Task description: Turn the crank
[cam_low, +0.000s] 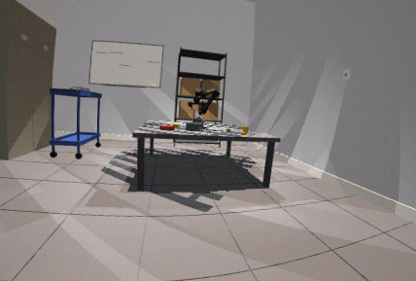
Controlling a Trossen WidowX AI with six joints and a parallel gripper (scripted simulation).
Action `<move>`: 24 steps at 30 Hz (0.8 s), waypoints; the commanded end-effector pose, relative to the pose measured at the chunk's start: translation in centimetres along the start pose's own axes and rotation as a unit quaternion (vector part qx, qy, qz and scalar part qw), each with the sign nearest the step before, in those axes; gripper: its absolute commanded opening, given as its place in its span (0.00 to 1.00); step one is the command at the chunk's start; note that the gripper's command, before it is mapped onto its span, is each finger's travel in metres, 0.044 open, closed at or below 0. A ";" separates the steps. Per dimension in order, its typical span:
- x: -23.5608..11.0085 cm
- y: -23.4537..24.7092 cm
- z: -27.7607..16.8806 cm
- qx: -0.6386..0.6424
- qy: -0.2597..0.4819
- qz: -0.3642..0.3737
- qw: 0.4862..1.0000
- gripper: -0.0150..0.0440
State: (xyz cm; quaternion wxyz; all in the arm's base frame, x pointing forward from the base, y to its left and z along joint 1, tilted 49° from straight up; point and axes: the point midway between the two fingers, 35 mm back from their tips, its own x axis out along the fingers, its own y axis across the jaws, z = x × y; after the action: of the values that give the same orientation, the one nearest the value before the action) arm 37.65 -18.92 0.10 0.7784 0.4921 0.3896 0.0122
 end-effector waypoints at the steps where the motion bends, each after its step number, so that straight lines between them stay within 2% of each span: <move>1: -0.2 0.9 -0.9 0.003 0.007 -0.006 1.000 1.00; 24: -4.6 5.8 -7.2 0.038 -0.047 -0.090 0.994 1.00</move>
State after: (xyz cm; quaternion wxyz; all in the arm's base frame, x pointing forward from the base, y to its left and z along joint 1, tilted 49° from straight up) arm 32.77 -13.02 5.50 0.7757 0.4833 0.3967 -0.0851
